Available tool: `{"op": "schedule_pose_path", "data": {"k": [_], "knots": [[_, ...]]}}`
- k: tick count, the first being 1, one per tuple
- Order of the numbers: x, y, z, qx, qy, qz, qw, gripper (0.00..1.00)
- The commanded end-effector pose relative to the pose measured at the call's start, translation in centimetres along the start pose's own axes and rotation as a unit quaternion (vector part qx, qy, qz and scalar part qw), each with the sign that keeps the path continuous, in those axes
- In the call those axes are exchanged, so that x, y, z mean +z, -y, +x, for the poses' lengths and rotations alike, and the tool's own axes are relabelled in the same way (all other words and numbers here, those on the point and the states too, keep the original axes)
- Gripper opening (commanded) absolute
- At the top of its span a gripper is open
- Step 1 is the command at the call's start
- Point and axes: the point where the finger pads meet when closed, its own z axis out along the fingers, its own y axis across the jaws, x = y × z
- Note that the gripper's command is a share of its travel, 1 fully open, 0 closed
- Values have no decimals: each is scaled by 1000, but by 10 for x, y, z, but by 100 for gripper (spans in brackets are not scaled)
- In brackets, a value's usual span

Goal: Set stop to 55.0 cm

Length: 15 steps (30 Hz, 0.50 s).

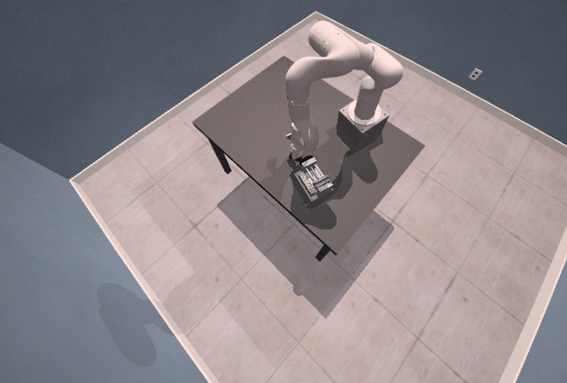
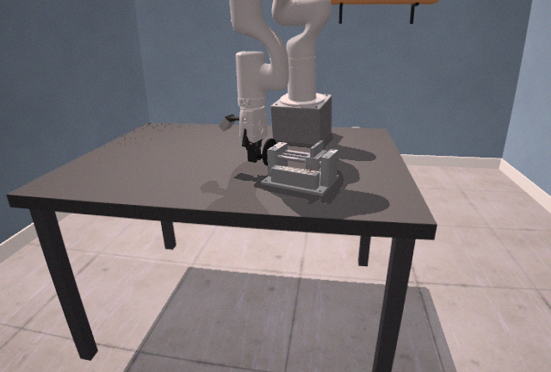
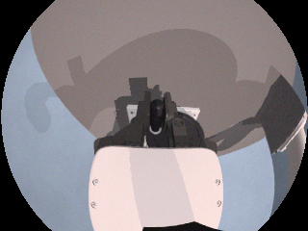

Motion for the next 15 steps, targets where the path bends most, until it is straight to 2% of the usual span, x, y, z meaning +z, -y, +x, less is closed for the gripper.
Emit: {"op": "schedule_pose_path", "data": {"k": [1,15], "knots": [[9,-3,0,0,0,-1,1000,6],[25,-23,0,0,0,-1,1000,6]]}}
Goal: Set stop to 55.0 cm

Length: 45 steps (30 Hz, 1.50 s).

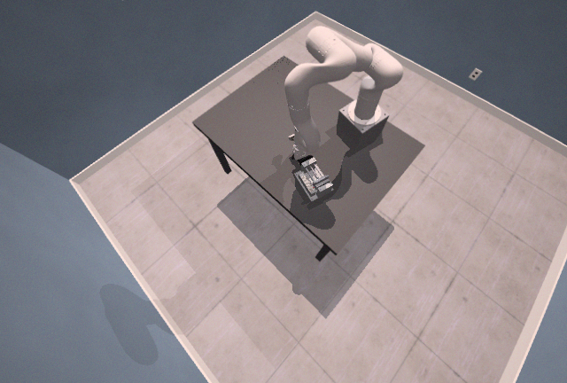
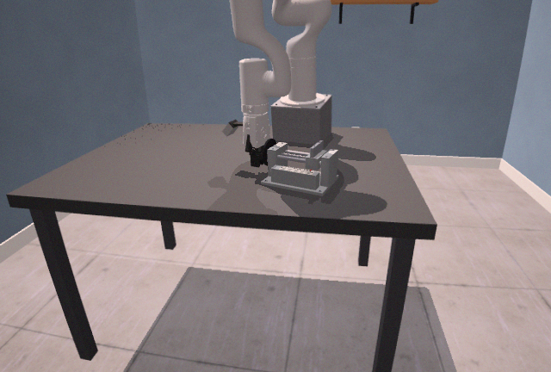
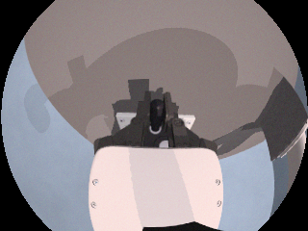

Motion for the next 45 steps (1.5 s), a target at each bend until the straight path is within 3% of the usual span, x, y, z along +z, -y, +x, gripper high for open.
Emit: {"op": "schedule_pose_path", "data": {"k": [1,15,26,45], "knots": [[3,-8,0,0,0,0,1000,6],[-2,-32,0,0,0,0,1000,6],[-21,-45,0,0,0,0,1000,6],[-54,-32,0,0,0,0,1000,6]]}}
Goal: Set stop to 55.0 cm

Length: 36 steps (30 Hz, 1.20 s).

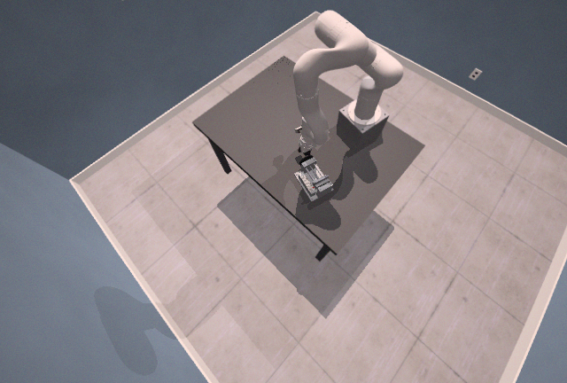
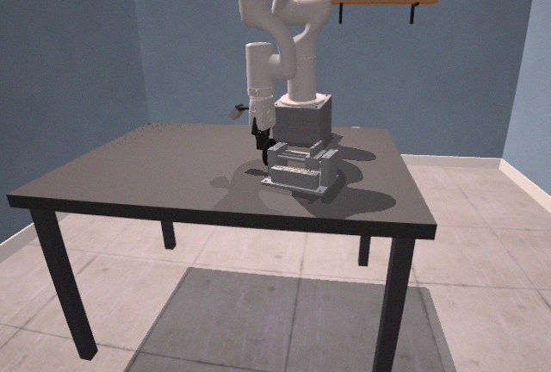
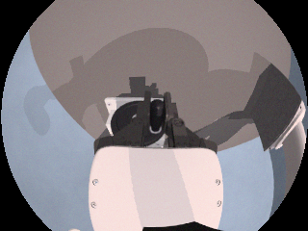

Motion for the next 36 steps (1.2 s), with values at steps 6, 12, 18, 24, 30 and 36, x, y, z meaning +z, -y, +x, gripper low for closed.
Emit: {"op": "schedule_pose_path", "data": {"k": [6,12,18,24,30,36], "knots": [[-13,18,0,0,0,2,1000,6],[-14,33,0,0,0,2,1000,6],[-9,45,0,0,0,2,1000,6],[-3,51,0,0,0,2,1000,6],[9,57,0,0,0,2,1000,6],[22,58,0,0,0,2,1000,6]]}}
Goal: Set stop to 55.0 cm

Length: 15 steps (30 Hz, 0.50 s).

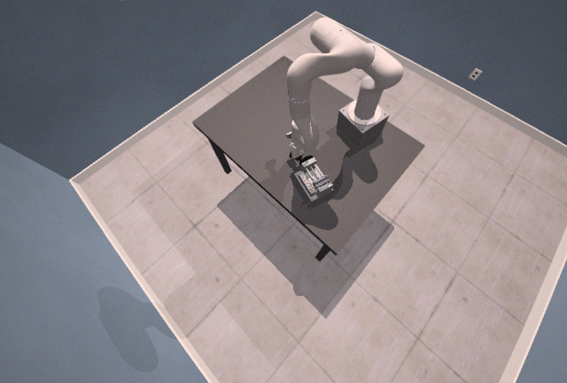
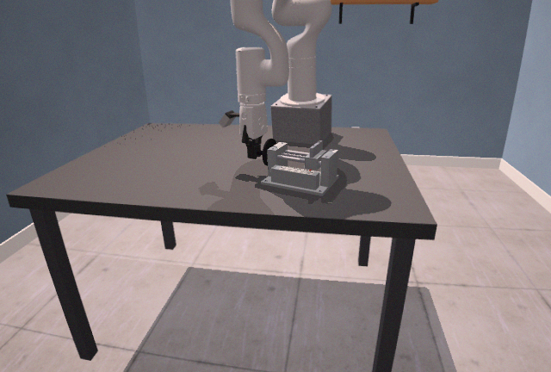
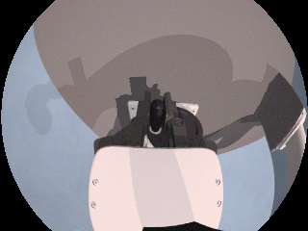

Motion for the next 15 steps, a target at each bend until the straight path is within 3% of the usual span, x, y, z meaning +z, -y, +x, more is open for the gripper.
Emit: {"op": "schedule_pose_path", "data": {"k": [1,15], "knots": [[10,0,0,0,0,-1,1000,6],[34,-17,0,0,0,-1,1000,6]]}}
